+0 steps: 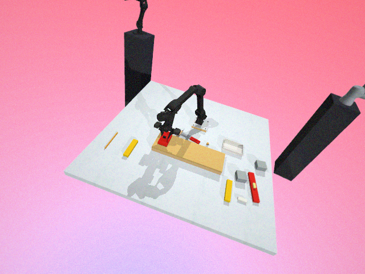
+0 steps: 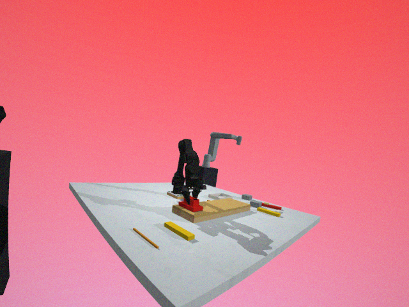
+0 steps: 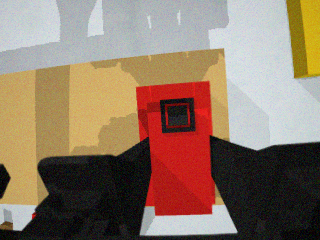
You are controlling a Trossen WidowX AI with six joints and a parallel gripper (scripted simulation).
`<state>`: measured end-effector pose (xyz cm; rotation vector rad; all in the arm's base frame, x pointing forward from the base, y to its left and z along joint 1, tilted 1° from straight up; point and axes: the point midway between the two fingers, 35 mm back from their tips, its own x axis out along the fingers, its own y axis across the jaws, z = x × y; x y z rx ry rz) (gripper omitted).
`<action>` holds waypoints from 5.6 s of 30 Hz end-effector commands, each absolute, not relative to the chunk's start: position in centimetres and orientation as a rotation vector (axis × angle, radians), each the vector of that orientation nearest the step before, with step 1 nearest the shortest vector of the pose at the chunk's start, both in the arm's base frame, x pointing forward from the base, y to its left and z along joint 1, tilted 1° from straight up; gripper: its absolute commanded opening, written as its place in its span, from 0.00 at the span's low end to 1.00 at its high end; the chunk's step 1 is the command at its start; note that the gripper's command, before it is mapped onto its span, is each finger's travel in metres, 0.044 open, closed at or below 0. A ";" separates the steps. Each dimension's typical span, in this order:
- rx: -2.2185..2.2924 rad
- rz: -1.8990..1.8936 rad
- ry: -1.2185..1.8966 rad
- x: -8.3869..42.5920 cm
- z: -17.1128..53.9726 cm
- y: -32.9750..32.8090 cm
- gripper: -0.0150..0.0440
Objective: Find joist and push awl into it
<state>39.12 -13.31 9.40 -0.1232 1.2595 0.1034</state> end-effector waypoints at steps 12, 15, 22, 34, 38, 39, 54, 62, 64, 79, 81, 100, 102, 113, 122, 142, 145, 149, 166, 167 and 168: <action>-0.126 0.101 1.255 38.7 9.1 -9.9 0.25; -0.125 0.102 1.255 38.6 9.1 -9.1 0.25; -0.123 0.103 1.255 38.3 9.0 -7.1 0.25; -0.120 0.106 1.255 37.8 8.8 -3.7 0.25; -0.119 0.107 1.255 37.7 8.8 -2.6 0.25; -0.119 0.107 1.255 37.6 8.8 -2.3 0.25; -0.115 0.110 1.255 37.0 8.7 1.9 0.25; -0.112 0.111 1.255 36.7 8.6 4.2 0.25; -0.112 0.112 1.255 36.6 8.6 4.7 0.25; -0.108 0.115 1.256 36.0 8.5 9.0 0.25; -0.107 0.115 1.256 35.9 8.5 9.5 0.25; -0.102 0.119 1.257 35.1 8.4 14.9 0.25; -0.102 0.119 1.257 35.0 8.4 15.5 0.25; -0.099 0.121 1.257 34.5 8.4 18.6 0.25; -0.097 0.123 1.257 34.2 8.4 21.1 0.25; -0.092 0.127 1.258 33.3 8.5 26.5 0.25; -0.093 0.125 1.257 33.5 8.5 26.0 0.25; -0.093 0.125 1.257 33.5 8.5 26.0 0.25; -0.095 0.125 1.258 33.9 8.4 23.0 0.25; -0.095 0.124 1.258 33.9 8.4 22.7 0.25; -0.096 0.124 1.258 34.0 8.4 22.5 0.25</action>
